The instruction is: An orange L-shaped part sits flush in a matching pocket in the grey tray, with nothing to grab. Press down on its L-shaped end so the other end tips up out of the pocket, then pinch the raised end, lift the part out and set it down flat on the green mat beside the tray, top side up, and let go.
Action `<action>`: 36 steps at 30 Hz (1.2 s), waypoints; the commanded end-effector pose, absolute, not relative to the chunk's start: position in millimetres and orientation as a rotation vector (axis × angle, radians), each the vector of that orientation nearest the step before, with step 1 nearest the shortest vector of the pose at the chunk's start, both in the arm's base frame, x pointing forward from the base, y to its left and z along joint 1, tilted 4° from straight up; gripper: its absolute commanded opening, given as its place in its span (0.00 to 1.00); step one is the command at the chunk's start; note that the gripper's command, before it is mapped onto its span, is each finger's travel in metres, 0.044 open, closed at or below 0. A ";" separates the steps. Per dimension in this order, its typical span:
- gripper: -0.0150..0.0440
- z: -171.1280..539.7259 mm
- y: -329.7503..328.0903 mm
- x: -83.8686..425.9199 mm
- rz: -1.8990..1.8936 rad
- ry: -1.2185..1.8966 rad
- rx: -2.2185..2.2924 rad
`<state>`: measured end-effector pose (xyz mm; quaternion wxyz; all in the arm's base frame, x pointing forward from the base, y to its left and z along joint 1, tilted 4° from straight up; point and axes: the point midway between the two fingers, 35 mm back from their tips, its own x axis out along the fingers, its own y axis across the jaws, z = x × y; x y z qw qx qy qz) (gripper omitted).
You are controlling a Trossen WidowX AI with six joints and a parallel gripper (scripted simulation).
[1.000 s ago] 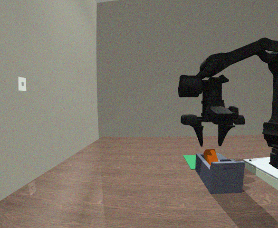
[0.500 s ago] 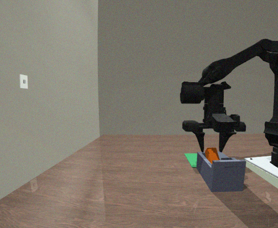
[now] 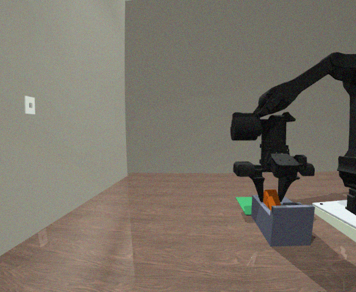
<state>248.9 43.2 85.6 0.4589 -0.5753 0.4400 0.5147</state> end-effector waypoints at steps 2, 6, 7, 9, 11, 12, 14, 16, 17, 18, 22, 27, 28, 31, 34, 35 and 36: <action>0.53 86.2 43.3 249.3 1.267 1.083 -1.417; 0.48 86.2 43.3 249.3 1.267 1.083 -1.417; 0.47 86.2 43.3 249.3 1.267 1.083 -1.417; 0.45 86.2 43.3 249.3 1.267 1.083 -1.417; 0.43 86.2 43.3 249.3 1.267 1.083 -1.417; 0.38 86.2 43.3 249.3 1.267 1.083 -1.417; 0.29 86.2 43.3 249.3 1.267 1.083 -1.417; 0.25 86.2 43.3 249.3 1.267 1.083 -1.417; 0.25 86.2 43.3 249.3 1.267 1.083 -1.417; 0.25 86.2 43.3 249.3 1.267 1.083 -1.417; 0.25 88.6 43.4 248.9 1.268 1.083 -1.417; 0.25 95.7 43.7 247.8 1.270 1.084 -1.416; 0.25 97.3 43.7 247.6 1.271 1.084 -1.416; 0.25 102.0 43.9 247.0 1.272 1.084 -1.416; 0.25 106.7 44.1 246.4 1.273 1.084 -1.416; 0.25 108.2 44.1 246.3 1.273 1.084 -1.416; 0.25 109.8 44.2 246.1 1.274 1.084 -1.416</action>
